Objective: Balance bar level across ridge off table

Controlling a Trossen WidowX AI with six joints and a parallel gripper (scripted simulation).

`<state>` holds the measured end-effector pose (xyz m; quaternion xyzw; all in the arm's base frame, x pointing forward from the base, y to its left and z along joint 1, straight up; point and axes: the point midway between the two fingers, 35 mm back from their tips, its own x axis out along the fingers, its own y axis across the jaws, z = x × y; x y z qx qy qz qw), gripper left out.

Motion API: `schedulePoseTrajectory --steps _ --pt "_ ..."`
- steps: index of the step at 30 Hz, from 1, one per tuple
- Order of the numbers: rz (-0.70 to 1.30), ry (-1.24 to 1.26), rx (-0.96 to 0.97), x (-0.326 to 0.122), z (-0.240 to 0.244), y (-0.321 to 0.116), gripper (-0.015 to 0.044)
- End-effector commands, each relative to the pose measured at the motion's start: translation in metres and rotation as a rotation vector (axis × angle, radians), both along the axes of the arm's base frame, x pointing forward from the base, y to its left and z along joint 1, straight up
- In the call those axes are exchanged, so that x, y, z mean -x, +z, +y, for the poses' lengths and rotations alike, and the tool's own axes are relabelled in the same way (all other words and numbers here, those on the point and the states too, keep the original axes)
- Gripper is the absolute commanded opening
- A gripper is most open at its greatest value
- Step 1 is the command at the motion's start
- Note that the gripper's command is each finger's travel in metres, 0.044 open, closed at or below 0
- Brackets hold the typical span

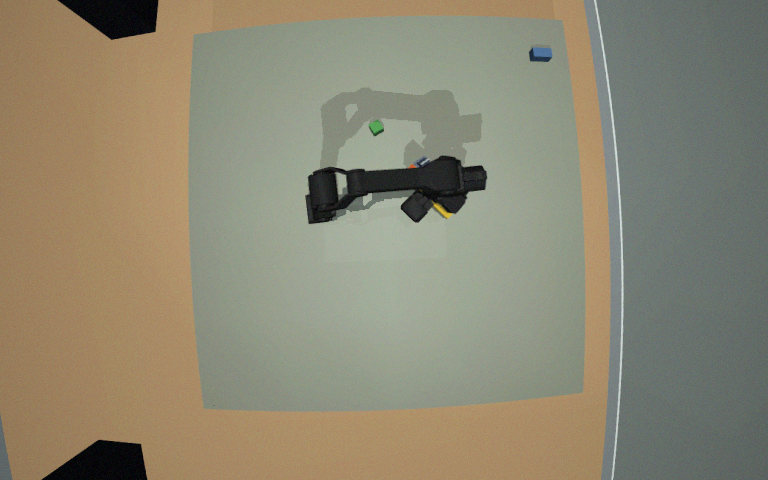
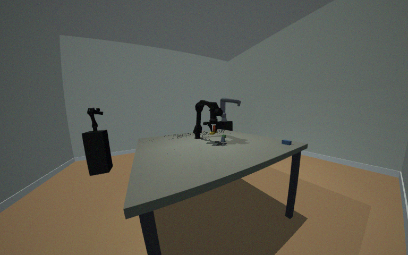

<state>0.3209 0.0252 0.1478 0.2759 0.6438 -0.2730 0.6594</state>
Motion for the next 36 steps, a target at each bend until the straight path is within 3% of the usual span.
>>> schedulePoseTrajectory --steps 1,36 --pt "-0.008 0.133 -0.001 -0.003 0.004 0.003 0.0000" --pt "-0.007 1.528 0.032 -0.018 0.052 0.006 0.0000"
